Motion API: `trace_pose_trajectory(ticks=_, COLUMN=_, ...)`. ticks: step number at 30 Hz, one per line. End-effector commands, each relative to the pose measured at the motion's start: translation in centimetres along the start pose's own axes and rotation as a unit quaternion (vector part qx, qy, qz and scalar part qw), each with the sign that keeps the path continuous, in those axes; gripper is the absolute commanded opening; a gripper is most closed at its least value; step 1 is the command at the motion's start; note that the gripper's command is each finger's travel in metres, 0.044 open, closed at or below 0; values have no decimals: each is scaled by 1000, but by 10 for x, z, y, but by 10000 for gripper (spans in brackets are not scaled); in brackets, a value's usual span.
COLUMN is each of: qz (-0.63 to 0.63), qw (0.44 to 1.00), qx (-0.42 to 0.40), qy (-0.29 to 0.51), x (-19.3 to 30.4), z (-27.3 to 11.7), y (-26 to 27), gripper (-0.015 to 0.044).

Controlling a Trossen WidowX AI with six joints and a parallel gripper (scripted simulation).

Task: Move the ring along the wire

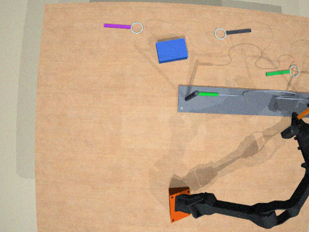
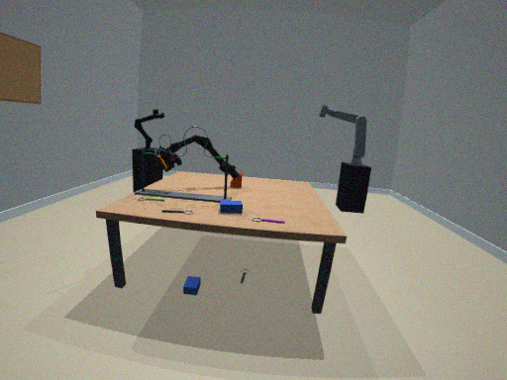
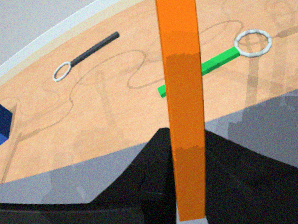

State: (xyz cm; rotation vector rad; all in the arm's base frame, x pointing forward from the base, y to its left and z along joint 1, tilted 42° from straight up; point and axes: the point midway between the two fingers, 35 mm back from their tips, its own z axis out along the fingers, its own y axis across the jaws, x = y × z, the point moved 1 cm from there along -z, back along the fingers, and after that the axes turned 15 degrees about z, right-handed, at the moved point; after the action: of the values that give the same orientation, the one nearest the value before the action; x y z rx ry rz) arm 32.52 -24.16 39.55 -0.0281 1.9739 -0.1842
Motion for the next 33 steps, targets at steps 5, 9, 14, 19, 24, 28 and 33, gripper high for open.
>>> trace_pose_trajectory(ticks=5, qz=89, qw=995, qx=-51, qy=12, x=8, z=0, y=30, gripper=-150)
trace_pose_trajectory(ticks=9, qz=124, qw=990, qx=-70, qy=16, x=8, z=-1, y=42, gripper=-150)
trace_pose_trajectory(ticks=14, qz=178, qw=979, qx=-100, qy=22, x=8, z=-4, y=60, gripper=-150)
trace_pose_trajectory(ticks=19, qz=231, qw=964, qx=-130, qy=28, x=5, z=-7, y=78, gripper=-150)
trace_pose_trajectory(ticks=24, qz=284, qw=945, qx=-159, qy=34, x=0, z=-12, y=95, gripper=-150)
trace_pose_trajectory(ticks=28, qz=325, qw=927, qx=-182, qy=39, x=-5, z=-17, y=108, gripper=-150)
trace_pose_trajectory(ticks=33, qz=375, qw=902, qx=-209, qy=45, x=-13, z=-23, y=124, gripper=-150)
